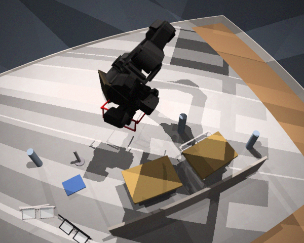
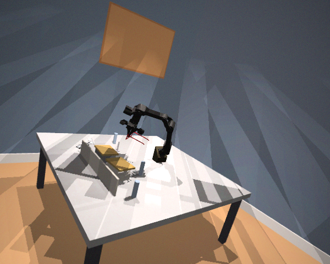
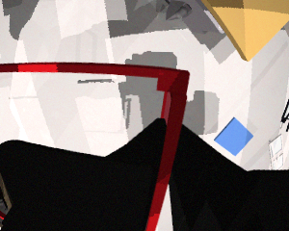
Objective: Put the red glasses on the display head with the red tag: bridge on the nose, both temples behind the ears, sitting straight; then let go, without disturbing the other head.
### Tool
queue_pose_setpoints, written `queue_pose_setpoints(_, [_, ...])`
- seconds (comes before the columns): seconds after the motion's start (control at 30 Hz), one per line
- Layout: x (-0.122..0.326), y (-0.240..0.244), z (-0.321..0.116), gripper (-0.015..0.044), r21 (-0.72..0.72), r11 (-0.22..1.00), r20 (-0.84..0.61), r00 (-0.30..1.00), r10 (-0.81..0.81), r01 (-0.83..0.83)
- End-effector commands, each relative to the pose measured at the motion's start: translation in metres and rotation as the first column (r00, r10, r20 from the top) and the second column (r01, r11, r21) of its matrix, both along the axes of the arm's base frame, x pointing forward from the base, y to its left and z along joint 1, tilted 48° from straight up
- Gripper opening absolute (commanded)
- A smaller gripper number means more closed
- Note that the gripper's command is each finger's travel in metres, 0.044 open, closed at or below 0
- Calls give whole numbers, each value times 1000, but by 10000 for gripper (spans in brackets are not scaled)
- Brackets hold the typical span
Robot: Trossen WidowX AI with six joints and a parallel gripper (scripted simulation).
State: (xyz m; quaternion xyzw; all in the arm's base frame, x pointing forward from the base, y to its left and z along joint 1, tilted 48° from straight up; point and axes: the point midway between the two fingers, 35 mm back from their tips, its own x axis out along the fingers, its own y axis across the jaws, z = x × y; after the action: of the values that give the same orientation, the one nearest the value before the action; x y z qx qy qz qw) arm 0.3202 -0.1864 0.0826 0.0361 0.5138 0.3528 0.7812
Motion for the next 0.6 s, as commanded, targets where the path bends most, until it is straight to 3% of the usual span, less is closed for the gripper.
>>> queue_pose_setpoints(0.0, [-5, 5, 15, 0, 4, 994, -66, 992, -105, 106])
queue_pose_setpoints(0.57, [-29, 31, 71, 0, -15, 842, -298, 802, -518, 539])
